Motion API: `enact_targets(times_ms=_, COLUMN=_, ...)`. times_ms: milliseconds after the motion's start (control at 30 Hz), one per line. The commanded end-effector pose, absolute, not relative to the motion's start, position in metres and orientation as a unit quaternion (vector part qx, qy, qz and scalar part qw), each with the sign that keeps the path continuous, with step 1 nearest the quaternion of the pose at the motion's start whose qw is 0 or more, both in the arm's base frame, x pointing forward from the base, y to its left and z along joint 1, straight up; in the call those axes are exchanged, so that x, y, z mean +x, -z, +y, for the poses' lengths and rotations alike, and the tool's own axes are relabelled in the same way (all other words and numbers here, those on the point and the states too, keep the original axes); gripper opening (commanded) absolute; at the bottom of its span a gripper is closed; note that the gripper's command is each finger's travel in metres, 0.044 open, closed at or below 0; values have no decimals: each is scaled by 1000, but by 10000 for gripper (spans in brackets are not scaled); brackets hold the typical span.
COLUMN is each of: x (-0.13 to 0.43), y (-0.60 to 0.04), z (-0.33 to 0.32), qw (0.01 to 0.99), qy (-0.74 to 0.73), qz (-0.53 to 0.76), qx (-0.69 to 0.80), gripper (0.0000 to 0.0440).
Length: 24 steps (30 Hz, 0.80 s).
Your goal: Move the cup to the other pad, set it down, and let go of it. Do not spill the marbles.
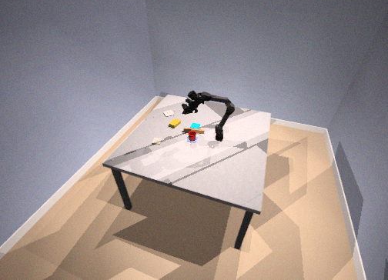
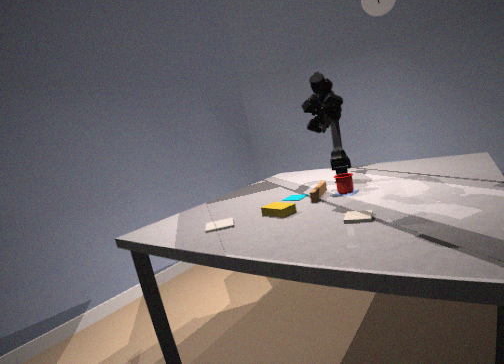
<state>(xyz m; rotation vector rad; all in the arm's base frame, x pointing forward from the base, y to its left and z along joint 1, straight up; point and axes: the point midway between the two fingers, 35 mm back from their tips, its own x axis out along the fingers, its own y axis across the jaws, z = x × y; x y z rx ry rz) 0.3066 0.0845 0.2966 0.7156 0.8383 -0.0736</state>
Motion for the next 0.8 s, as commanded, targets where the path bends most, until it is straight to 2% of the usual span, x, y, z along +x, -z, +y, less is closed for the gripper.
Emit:
enact_targets(times_ms=0, x=306, y=-289, z=89, qw=836, qy=49, qz=422, qx=347, gripper=122)
enact_targets(times_ms=267, x=298, y=-272, z=93, qw=801, qy=91, qz=474, qx=354, gripper=113)
enact_targets(times_ms=767, x=277, y=-234, z=89, qw=741, qy=172, qz=561, qx=328, gripper=137)
